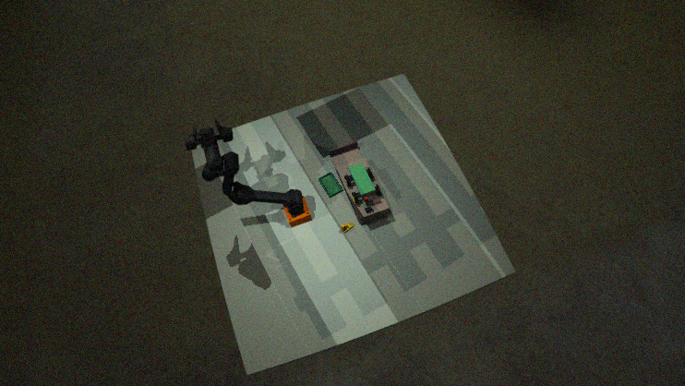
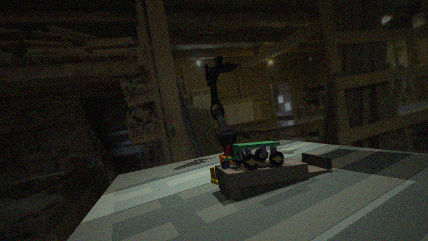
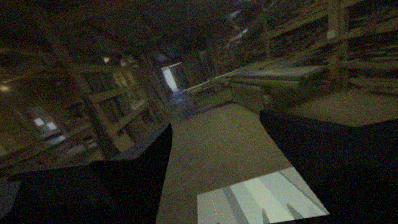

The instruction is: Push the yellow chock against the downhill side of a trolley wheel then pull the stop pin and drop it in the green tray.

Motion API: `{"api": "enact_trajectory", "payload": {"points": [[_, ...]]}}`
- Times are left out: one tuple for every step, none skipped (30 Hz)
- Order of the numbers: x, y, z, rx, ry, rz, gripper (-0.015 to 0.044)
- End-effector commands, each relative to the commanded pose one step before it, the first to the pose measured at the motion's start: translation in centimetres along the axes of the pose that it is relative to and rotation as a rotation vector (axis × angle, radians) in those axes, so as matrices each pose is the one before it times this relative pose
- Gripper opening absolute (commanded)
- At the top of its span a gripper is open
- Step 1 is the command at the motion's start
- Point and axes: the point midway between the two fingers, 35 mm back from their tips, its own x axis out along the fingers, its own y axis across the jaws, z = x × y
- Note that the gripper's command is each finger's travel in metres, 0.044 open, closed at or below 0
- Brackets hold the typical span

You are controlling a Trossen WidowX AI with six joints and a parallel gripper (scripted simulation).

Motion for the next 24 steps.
{"api": "enact_trajectory", "payload": {"points": [[0.012,0.031,0.021,-0.0019,-0.00281,0.00576,0.0374],[0.032,0.09,0.064,-0.0057,-0.00868,0.01719,0.0348],[0.042,0.143,0.113,-0.0096,-0.01527,0.02832,0.0321],[0.013,-0.315,0.541,-0.0134,-0.01588,0.0112,0.0295],[-0.003,-0.497,0.665,-0.0142,-0.01539,0.00304,0.0269],[-0.008,-0.531,0.661,-0.0143,-0.01589,0.00174,0.0243],[-0.012,-0.559,0.653,-0.0145,-0.01649,0.00078,0.0216],[-0.016,-0.587,0.644,-0.0148,-0.01703,-0.00023,0.019],[-0.019,-0.616,0.633,-0.015,-0.01751,-0.00127,0.019],[-0.023,-0.644,0.62,-0.0152,-0.01793,-0.00236,0.019],[-0.297,-1.245,1.182,0.0258,-0.03478,0.01195,0.019],[-0.233,-1.143,1.061,0.0134,-0.03239,0.00566,0.019],[-0.062,-0.762,0.66,-0.0142,-0.02127,-0.00515,0.019],[-0.048,-0.747,0.603,-0.0167,-0.02019,-0.0071,0.019],[-0.044,-0.758,0.568,-0.0179,-0.01972,-0.00857,0.019],[-0.045,-0.784,0.546,-0.0182,-0.01964,-0.00982,0.019],[-0.046,-0.81,0.524,-0.0185,-0.01951,-0.01106,0.019],[-0.046,-0.836,0.5,-0.0187,-0.01929,-0.0123,0.019],[-0.047,-0.862,0.475,-0.019,-0.019,-0.01354,0.019],[-0.047,-0.886,0.448,-0.0193,-0.01864,-0.01477,0.019],[-0.202,-1.009,0.44,0.0057,-0.02985,-0.01252,0.019],[-0.13,-1.006,0.425,-0.0072,-0.02456,-0.01617,0.019],[-0.079,-0.986,0.393,-0.0155,-0.02032,-0.0183,0.019],[-0.078,-1.009,0.363,-0.0158,-0.01969,-0.01966,0.019]]}}
